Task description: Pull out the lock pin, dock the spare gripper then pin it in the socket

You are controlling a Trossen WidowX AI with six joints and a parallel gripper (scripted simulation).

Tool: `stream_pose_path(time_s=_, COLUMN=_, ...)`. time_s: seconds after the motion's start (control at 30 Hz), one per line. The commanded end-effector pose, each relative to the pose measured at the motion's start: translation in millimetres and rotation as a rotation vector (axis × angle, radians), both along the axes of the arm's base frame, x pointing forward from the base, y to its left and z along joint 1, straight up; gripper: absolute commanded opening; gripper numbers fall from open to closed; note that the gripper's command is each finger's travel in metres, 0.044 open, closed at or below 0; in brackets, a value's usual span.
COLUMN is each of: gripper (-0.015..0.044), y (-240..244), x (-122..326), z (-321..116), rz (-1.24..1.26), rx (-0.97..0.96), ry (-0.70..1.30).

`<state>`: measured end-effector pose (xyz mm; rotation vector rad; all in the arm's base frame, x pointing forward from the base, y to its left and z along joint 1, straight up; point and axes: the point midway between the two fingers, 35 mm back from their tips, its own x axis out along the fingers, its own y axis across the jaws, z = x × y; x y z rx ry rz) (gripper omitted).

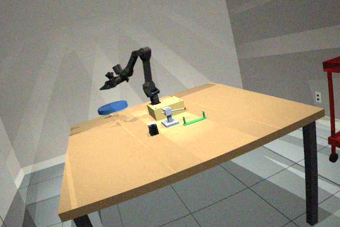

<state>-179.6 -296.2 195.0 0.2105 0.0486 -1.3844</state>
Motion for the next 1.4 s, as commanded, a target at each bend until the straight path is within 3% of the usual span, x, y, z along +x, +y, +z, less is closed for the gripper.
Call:
stream_pose_path(time_s=0.0, gripper=0.0374, y=-0.8, x=0.9, z=0.5, rz=-0.001, rx=0.003, ry=-0.005)
stream_pose_path(time_s=0.1, gripper=0.03, y=-17.1, x=21.3, z=2.5, rz=0.029, rx=0.043, ry=-0.04)
stream_pose_path(time_s=0.4, gripper=0.03, y=-72.6, x=147.0, z=-15.7, rz=0.364, rx=0.184, ry=0.089)
stream_pose_path(time_s=0.67, gripper=0.03, y=-69.2, x=274.7, z=-33.7, rz=0.696, rx=0.287, ry=0.28)
stream_pose_path(time_s=1.03, gripper=0.03, y=18.1, x=427.6, z=-56.0, rz=1.198, rx=0.343, ry=0.655)
stream_pose_path(time_s=1.37, gripper=0.03, y=152.8, x=504.1, z=-68.7, rz=1.673, rx=0.251, ry=1.095)
